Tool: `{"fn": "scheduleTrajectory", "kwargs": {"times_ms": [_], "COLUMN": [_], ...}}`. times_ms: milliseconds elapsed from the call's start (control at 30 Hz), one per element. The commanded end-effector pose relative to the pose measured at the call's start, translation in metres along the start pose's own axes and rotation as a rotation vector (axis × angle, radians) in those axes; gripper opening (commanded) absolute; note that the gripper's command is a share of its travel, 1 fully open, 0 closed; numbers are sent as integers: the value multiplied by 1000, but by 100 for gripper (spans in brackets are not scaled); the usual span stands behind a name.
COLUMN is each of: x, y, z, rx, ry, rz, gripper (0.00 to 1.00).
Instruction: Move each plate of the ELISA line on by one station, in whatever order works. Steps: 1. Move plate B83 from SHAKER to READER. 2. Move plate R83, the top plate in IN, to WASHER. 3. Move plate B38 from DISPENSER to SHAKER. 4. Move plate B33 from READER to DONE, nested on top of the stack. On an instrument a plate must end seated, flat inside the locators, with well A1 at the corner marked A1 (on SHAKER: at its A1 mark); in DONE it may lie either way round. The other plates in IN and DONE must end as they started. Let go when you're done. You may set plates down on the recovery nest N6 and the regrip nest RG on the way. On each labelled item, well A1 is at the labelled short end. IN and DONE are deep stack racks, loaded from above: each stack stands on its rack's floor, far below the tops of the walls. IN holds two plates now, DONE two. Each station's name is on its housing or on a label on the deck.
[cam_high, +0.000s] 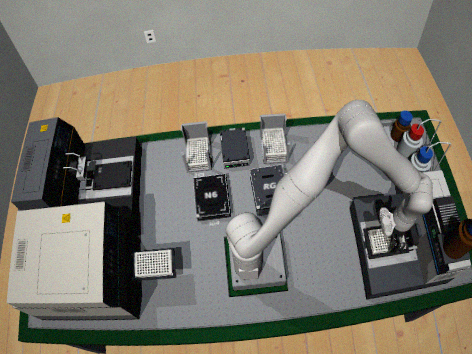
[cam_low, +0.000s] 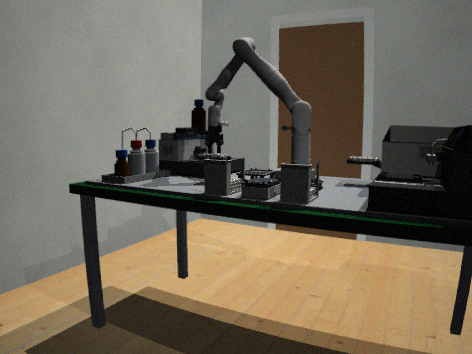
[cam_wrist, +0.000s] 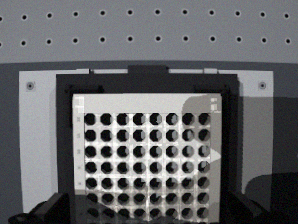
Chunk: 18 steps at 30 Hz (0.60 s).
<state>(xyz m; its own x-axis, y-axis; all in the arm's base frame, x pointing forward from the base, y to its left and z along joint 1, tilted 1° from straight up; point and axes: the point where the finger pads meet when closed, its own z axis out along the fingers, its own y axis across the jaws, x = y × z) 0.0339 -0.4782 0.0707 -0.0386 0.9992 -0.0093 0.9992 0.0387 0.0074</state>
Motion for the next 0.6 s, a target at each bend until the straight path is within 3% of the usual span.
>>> {"fn": "scheduleTrajectory", "kwargs": {"times_ms": [0, 567], "x": [0, 0], "y": [0, 0], "z": [-1, 2], "rx": [0, 0], "ry": [-2, -2], "rz": [0, 0], "gripper": [100, 100]}}
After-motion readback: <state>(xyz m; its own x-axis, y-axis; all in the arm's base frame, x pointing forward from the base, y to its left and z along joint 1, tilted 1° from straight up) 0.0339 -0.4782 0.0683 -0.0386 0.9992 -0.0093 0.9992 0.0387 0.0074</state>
